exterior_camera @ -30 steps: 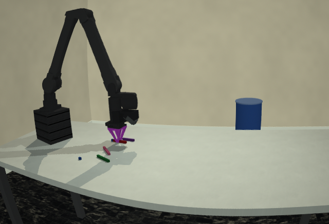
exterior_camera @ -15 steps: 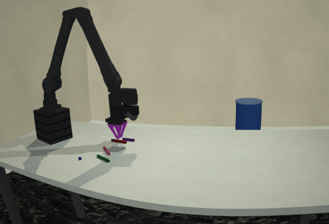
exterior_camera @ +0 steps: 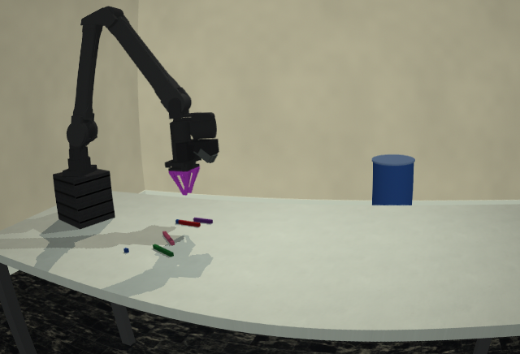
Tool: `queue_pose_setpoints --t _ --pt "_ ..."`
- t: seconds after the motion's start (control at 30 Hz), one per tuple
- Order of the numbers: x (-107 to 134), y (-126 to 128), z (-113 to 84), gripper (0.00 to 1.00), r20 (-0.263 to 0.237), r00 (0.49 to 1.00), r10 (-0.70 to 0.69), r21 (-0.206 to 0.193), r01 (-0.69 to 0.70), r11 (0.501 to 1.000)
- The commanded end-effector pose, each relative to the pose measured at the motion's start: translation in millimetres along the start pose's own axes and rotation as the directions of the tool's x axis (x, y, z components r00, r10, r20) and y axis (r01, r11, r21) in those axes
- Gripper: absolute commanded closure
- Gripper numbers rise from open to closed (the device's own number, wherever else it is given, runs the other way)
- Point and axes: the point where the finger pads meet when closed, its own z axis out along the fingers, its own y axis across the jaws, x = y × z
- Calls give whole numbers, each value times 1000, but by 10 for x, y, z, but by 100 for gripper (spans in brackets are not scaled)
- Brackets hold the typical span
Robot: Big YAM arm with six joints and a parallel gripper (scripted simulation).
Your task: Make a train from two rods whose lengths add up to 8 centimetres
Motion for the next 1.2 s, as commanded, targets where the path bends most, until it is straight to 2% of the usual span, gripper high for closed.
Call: queue_pose_setpoints --t 0.0,0.17,0.2,0.87,1.17 --pt "72 -55 50 77 -39 999 3 12 -2 1000" --pt "-32 -28 -99 77 -3 1000 1 2 -1 1000" --pt "-32 -28 -99 0 -3 1000 1 2 -1 1000" --pt "-33 -27 -101 0 -3 1000 2 2 -2 1000" --pt "-204 24 -317 0 35 999 -1 -8 1 1000"
